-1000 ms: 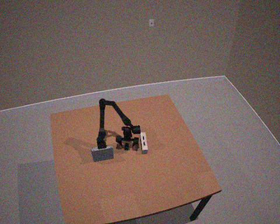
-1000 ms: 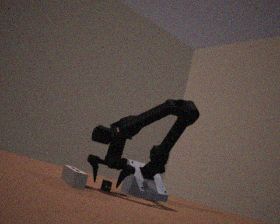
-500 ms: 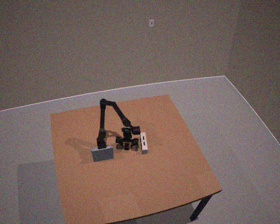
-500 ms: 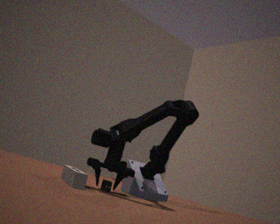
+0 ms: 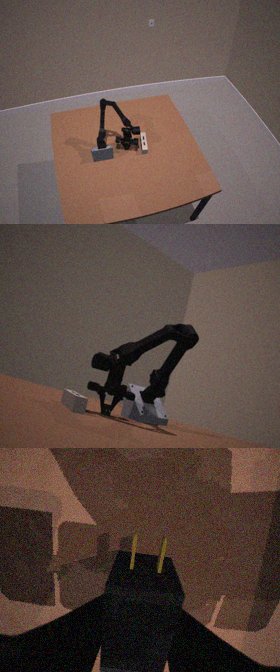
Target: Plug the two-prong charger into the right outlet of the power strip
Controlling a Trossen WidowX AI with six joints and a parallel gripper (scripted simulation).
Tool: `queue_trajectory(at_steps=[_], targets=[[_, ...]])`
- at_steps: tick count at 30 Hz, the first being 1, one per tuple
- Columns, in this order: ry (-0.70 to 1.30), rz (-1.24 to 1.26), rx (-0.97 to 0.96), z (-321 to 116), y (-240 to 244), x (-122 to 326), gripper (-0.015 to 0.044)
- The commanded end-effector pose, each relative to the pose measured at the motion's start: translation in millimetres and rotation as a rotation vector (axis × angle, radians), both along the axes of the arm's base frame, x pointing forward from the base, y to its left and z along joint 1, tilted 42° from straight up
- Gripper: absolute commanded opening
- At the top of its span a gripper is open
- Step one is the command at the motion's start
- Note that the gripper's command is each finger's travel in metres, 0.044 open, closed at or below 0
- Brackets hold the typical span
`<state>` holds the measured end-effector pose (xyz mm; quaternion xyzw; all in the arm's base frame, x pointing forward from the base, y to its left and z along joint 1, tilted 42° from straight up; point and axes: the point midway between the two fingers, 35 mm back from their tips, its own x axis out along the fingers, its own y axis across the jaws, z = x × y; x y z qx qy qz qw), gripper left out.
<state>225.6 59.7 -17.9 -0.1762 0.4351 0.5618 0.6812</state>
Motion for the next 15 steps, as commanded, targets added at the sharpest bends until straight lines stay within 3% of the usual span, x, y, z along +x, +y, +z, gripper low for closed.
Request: queue_trajectory(at_steps=[1, 15], targets=[[-0.006, -0.001, -0.002, 6, -6, 2, 0.0], [0.0, -0.006, 0.003, 40, -36, -3, 0.0]])
